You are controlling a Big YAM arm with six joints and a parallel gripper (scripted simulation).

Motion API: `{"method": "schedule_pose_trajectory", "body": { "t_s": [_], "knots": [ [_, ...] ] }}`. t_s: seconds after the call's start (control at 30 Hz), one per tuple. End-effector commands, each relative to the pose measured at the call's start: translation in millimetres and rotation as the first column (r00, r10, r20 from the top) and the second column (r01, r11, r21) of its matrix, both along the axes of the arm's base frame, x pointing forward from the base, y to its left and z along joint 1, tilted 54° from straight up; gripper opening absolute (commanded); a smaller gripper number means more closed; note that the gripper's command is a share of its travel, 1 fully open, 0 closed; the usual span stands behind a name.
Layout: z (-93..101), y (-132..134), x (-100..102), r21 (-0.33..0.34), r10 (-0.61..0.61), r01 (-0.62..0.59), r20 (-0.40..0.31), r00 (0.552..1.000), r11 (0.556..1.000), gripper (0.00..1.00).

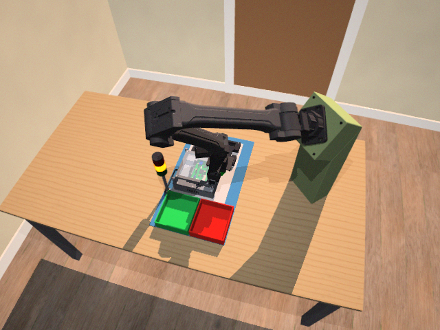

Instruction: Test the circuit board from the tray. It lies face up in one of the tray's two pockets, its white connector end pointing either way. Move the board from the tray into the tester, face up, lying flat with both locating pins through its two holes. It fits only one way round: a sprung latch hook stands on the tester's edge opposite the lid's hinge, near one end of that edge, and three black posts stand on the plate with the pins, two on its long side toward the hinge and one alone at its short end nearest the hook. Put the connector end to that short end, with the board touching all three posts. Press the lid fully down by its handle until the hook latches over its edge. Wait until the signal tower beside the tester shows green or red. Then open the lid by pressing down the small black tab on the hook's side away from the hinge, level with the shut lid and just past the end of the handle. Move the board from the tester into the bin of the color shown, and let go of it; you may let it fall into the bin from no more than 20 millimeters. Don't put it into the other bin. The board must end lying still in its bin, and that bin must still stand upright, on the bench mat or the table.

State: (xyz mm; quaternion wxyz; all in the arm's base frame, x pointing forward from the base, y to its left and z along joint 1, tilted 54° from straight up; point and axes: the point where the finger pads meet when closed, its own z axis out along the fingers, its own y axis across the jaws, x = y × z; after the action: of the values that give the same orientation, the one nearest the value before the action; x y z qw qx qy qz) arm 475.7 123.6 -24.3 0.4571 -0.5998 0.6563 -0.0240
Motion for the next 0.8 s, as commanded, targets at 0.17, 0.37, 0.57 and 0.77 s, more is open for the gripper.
{"method": "schedule_pose_trajectory", "body": {
  "t_s": [0.17, 0.37, 0.57, 0.77],
  "knots": [
    [-12.4, 13.1, 7.2, 0.003, 0.012, -0.012, -0.015, 1.0, 1.0, 0.0],
    [-12.4, 13.1, 7.2, 0.003, 0.012, -0.012, -0.015, 1.0, 1.0, 0.0],
    [-12.4, 13.1, 7.2, 0.003, 0.012, -0.012, -0.015, 1.0, 1.0, 0.0],
    [-12.4, 13.1, 7.2, 0.003, 0.012, -0.012, -0.015, 1.0, 1.0, 0.48]
  ]
}}
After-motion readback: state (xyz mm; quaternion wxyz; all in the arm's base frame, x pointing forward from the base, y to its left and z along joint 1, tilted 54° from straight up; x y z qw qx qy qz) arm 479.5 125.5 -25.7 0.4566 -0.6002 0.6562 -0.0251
